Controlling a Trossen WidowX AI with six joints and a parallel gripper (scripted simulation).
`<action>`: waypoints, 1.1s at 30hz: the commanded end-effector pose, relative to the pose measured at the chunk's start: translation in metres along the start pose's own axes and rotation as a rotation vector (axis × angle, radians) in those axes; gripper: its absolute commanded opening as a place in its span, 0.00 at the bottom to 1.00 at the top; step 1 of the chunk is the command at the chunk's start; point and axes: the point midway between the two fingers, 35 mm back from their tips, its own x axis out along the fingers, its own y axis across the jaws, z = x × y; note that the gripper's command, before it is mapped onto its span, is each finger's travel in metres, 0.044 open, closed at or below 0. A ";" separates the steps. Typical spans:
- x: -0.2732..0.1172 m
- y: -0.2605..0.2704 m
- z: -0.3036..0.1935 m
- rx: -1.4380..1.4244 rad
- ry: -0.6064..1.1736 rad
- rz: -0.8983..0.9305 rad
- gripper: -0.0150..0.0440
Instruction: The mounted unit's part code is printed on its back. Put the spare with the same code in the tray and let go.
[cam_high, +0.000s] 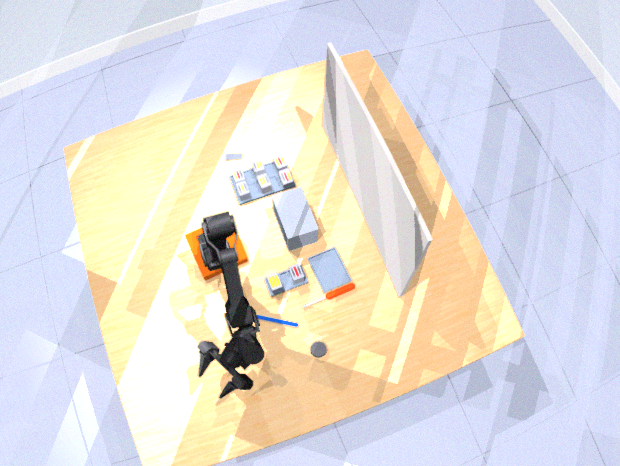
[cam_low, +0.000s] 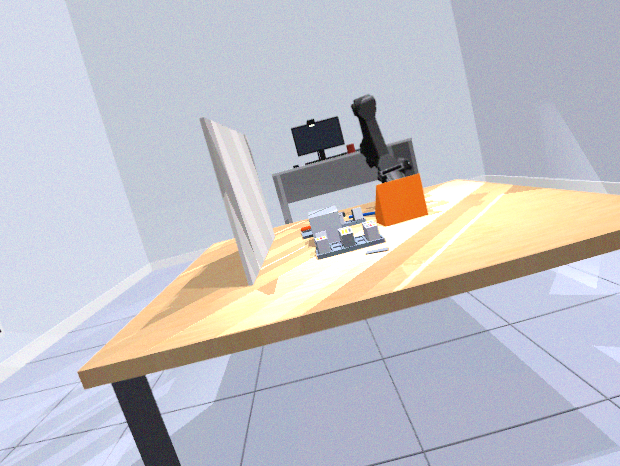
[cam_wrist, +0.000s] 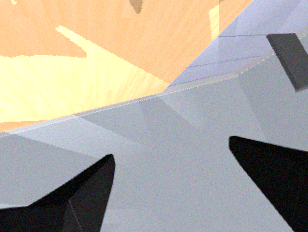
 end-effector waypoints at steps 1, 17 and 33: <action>-0.020 -0.037 0.042 0.126 -0.193 -0.087 1.00; -0.180 -0.126 0.172 0.438 -0.951 -0.138 1.00; -0.383 -0.068 0.246 0.322 -1.340 0.309 1.00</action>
